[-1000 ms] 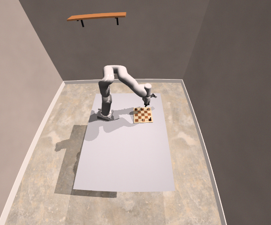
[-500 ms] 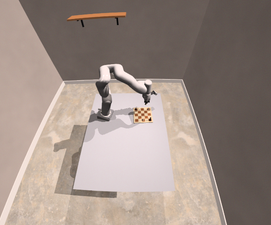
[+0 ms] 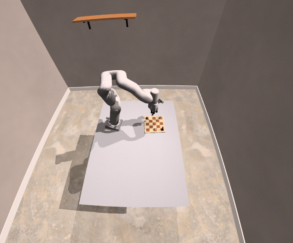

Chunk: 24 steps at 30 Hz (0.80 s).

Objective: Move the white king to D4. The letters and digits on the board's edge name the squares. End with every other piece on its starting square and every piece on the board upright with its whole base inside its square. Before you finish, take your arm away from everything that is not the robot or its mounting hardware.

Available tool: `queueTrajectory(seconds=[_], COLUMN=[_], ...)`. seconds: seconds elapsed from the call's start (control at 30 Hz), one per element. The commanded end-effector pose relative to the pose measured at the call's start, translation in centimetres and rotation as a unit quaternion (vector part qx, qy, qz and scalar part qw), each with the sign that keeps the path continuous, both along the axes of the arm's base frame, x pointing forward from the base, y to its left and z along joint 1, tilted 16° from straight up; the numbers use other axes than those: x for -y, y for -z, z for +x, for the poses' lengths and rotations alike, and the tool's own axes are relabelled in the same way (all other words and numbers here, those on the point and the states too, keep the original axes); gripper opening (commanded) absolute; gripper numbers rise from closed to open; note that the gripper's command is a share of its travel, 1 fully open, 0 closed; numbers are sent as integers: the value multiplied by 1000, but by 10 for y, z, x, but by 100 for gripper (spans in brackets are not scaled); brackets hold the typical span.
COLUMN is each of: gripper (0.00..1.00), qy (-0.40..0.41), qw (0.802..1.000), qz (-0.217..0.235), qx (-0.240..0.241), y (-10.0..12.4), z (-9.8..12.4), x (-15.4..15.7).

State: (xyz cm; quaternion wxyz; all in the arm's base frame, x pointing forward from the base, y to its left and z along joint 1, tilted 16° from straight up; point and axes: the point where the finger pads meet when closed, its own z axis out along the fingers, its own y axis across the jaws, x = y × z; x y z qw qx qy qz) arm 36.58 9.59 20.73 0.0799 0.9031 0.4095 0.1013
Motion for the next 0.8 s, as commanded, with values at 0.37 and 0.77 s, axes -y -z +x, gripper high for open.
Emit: queueTrajectory(seconds=[0.37, 0.77], gripper=[0, 0], qy=[-44, -44], qw=[999, 999], qz=[3, 3], qx=[7, 7], y=[-1, 19], z=[-18, -12], x=[12, 13])
